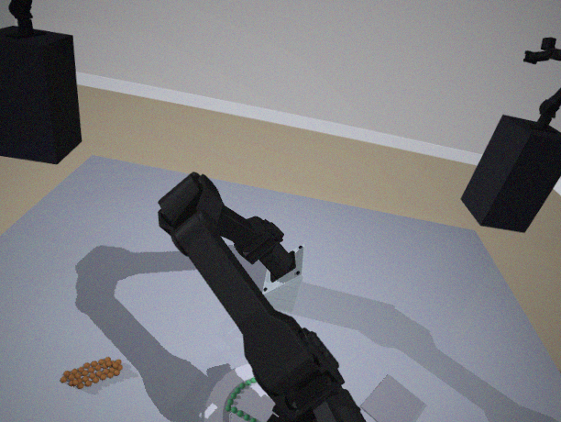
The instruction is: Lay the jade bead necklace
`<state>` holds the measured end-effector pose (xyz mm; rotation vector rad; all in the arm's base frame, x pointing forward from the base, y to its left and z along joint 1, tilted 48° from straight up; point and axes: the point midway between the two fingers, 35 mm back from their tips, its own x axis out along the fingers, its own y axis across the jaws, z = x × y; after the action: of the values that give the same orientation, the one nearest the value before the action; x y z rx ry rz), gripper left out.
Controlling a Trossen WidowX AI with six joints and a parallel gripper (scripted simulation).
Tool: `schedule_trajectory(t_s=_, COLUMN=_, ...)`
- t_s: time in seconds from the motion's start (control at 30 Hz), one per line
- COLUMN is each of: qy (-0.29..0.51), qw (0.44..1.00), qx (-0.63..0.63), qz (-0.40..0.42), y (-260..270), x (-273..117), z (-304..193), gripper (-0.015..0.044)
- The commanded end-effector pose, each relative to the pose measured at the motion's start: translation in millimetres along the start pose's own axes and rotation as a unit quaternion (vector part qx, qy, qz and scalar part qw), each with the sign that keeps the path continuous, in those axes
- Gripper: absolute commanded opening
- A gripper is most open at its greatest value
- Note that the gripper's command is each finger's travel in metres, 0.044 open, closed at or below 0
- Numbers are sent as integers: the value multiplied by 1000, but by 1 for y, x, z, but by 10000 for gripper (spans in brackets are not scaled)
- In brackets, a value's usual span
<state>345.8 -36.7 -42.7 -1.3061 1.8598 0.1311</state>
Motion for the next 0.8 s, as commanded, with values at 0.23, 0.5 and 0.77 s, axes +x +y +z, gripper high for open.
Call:
schedule_trajectory(t_s=0.23, qy=-2, qw=1000, qx=1, qz=-3, y=-9, x=-4, z=7, gripper=0)
schedule_trajectory(t_s=0.5, qy=-2, qw=1000, qx=1, qz=-3, y=-12, x=-3, z=9, gripper=0)
schedule_trajectory(t_s=0.77, qy=-3, qw=1000, qx=3, qz=-2, y=-12, x=0, z=9, gripper=79)
